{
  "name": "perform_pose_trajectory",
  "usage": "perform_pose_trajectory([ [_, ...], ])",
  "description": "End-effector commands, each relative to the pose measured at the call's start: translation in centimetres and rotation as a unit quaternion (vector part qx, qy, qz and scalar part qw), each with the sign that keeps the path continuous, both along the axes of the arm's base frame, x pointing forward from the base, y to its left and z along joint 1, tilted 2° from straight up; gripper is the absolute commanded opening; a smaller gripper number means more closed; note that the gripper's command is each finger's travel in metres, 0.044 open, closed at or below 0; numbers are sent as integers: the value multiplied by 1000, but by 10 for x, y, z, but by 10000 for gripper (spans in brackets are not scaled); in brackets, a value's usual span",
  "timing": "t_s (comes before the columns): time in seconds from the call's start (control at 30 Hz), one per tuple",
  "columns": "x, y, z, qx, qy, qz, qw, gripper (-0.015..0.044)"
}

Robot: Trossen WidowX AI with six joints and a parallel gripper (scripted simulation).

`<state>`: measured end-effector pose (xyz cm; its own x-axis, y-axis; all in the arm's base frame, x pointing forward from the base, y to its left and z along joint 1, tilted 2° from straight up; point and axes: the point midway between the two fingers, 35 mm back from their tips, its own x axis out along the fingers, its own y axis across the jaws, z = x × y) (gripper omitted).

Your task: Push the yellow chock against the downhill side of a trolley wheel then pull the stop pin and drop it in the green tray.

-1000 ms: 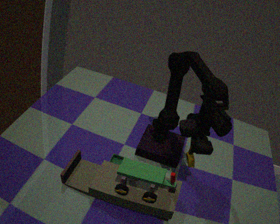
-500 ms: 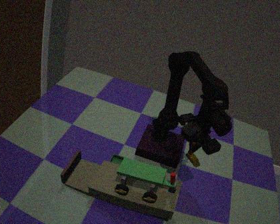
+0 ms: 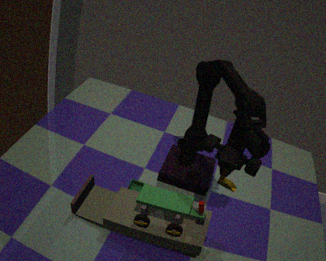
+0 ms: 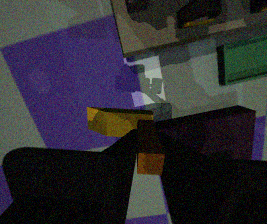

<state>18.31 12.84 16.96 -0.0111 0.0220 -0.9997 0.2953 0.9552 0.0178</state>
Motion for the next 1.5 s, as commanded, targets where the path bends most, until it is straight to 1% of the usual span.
perform_pose_trajectory([
  [0.0, 0, 0, -1, -1, 2, 72, 997, 0],
  [0.1, 0, 0, -1, -1, 1, 111, 994, 0],
  [0.43, 1, -5, -1, -1, 1, 118, 993, 0],
  [0.73, 10, -35, -4, -2, 0, 137, 991, 0],
  [1.47, 26, -103, -12, -6, 0, 139, 990, 0],
])
